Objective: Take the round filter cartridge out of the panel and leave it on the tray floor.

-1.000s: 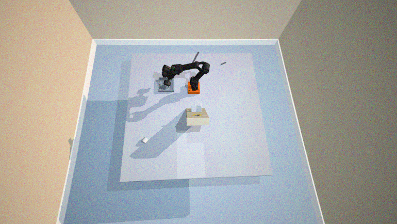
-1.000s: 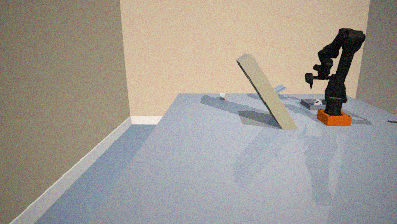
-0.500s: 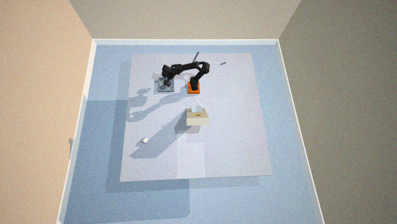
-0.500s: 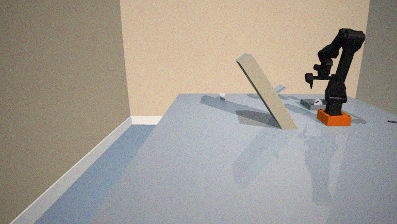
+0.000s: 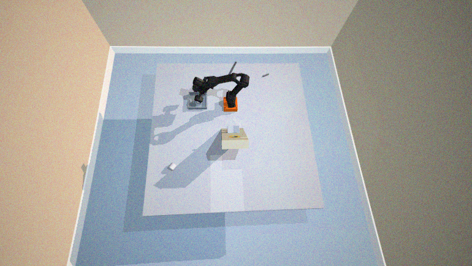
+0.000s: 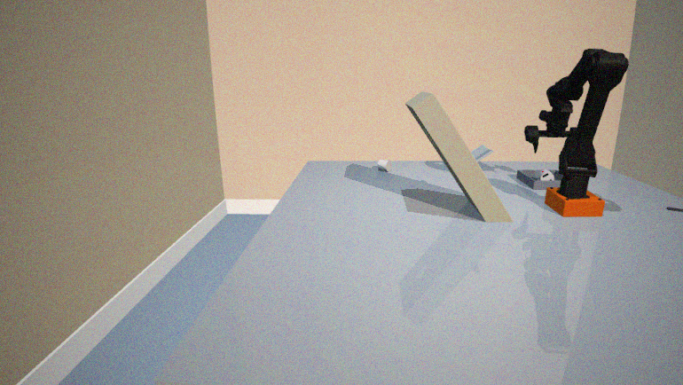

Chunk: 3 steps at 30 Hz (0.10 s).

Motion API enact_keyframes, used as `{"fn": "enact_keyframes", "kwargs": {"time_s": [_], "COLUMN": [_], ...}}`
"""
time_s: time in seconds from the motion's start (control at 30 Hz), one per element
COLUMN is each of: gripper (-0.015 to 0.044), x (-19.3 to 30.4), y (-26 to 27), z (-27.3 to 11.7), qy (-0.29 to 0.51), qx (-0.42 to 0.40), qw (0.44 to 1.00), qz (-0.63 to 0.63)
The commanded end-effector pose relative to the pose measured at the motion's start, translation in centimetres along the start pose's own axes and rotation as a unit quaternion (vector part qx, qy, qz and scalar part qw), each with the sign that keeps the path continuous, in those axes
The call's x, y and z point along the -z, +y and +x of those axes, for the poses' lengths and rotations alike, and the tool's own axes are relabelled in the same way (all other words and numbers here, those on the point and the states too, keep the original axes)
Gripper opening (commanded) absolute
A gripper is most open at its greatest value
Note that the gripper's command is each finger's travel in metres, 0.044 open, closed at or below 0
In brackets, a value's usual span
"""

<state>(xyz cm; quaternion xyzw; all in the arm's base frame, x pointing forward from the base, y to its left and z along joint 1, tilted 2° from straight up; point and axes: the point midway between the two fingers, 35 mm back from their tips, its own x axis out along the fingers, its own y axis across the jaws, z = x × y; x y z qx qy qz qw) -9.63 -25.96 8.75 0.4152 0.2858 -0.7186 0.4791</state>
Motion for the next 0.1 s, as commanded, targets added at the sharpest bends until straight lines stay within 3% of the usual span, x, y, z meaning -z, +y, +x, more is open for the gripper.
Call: {"fn": "enact_keyframes", "kwargs": {"time_s": [0.0, 0.07], "gripper": [0.0440, 0.0440], "x": [0.07, 0.07], "y": [0.00, 0.00], "z": [0.04, 0.04], "qy": [0.001, 0.001], "qx": [0.000, 0.000], "qw": [1.000, 1.000], "qz": [0.000, 0.000]}}
